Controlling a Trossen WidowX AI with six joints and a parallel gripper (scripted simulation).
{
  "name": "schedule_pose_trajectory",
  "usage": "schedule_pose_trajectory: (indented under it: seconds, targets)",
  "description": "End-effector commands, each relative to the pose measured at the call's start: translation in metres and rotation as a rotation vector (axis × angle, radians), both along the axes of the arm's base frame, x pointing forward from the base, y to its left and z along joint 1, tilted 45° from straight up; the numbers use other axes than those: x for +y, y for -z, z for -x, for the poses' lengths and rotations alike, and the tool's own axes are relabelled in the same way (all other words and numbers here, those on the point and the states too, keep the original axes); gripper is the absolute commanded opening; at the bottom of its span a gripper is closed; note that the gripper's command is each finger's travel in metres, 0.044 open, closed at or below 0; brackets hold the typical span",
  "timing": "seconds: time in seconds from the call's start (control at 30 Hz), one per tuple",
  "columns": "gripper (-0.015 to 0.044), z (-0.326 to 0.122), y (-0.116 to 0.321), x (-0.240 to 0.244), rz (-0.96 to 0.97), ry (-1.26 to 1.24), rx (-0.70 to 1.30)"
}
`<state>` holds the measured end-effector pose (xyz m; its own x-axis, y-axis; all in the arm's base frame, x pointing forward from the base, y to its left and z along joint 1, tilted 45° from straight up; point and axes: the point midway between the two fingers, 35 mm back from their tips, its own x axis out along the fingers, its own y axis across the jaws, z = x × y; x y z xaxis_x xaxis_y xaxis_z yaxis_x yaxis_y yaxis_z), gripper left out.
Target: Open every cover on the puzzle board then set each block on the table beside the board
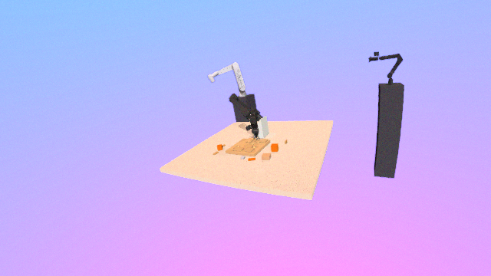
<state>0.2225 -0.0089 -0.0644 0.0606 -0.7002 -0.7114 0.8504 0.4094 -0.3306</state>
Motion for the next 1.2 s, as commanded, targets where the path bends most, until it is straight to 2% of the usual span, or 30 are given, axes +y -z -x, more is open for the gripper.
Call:
schedule_pose_trajectory:
  seconds: [0.0, 0.67, 1.17]
  targets:
    - [0.008, -0.002, -0.003, 0.004, -0.007, 0.004, -0.006]
    - [0.008, 0.001, -0.037, 0.038, -0.009, 0.004, -0.005]
    - [0.008, -0.025, -0.014, 0.078, -0.017, 0.002, -0.007]
